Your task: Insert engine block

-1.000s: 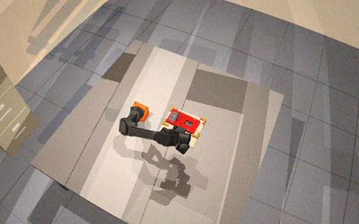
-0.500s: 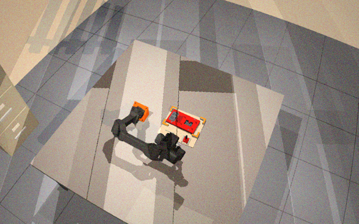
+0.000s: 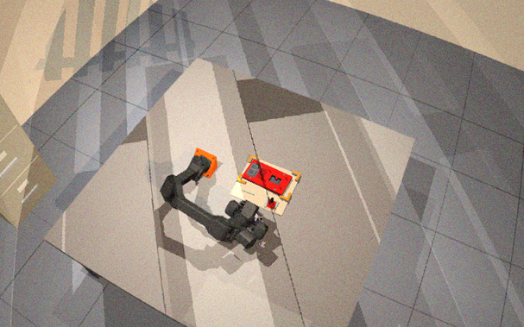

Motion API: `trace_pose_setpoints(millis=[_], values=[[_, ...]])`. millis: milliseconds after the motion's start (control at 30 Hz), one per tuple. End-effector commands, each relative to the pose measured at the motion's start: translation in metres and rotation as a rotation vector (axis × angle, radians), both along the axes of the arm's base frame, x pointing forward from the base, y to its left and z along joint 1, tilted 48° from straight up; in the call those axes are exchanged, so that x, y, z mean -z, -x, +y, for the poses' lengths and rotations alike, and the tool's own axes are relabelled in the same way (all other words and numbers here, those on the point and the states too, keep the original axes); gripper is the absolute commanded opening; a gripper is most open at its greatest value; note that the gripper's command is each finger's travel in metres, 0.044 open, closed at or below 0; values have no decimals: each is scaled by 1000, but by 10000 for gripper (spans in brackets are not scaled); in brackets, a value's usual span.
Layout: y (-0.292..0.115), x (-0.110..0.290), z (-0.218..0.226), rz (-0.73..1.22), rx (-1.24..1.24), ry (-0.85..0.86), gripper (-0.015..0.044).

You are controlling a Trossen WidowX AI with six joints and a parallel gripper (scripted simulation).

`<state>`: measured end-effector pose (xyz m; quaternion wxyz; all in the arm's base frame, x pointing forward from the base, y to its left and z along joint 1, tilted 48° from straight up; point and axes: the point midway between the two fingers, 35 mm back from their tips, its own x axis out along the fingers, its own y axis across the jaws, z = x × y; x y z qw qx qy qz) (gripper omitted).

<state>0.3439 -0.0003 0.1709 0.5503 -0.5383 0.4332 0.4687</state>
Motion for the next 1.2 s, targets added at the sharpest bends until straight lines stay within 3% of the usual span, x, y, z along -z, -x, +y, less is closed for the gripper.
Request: trace_pose_setpoints(millis=[0, 1033, 1167], values=[[0, 7, -4, 5, -9, -5, 0], [-10, 49, -52, 5, -9, -2, 0], [-10, 48, -51, -1, -7, -10, 105]])
